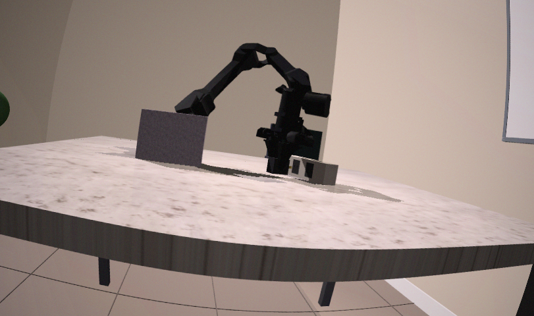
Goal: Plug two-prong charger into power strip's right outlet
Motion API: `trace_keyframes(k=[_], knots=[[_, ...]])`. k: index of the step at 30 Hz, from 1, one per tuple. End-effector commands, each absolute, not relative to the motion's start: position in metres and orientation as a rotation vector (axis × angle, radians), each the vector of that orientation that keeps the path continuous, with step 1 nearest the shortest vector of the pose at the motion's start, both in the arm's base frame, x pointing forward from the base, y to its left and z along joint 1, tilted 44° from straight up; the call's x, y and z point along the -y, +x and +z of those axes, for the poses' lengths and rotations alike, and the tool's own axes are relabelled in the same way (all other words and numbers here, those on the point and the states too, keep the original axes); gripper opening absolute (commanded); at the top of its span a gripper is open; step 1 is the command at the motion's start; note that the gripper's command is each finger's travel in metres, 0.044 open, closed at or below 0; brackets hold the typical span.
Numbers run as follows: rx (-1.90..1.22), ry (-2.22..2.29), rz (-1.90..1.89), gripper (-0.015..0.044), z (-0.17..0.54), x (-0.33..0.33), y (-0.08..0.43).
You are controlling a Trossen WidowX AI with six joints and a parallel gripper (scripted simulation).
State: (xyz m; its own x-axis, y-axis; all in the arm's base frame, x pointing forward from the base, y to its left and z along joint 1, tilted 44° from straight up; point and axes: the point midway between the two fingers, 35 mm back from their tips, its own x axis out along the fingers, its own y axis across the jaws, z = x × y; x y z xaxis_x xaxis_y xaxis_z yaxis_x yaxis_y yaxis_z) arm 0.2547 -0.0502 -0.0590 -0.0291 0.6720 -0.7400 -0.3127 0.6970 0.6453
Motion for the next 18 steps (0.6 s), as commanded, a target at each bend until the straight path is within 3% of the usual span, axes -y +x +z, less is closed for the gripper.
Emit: trace_keyframes(k=[1,18], knots=[[-1.391,0.321,0.801,0.0,-0.059,0.053,0.26],[-1.395,0.333,0.793,0.0,-0.059,0.052,0.281]])
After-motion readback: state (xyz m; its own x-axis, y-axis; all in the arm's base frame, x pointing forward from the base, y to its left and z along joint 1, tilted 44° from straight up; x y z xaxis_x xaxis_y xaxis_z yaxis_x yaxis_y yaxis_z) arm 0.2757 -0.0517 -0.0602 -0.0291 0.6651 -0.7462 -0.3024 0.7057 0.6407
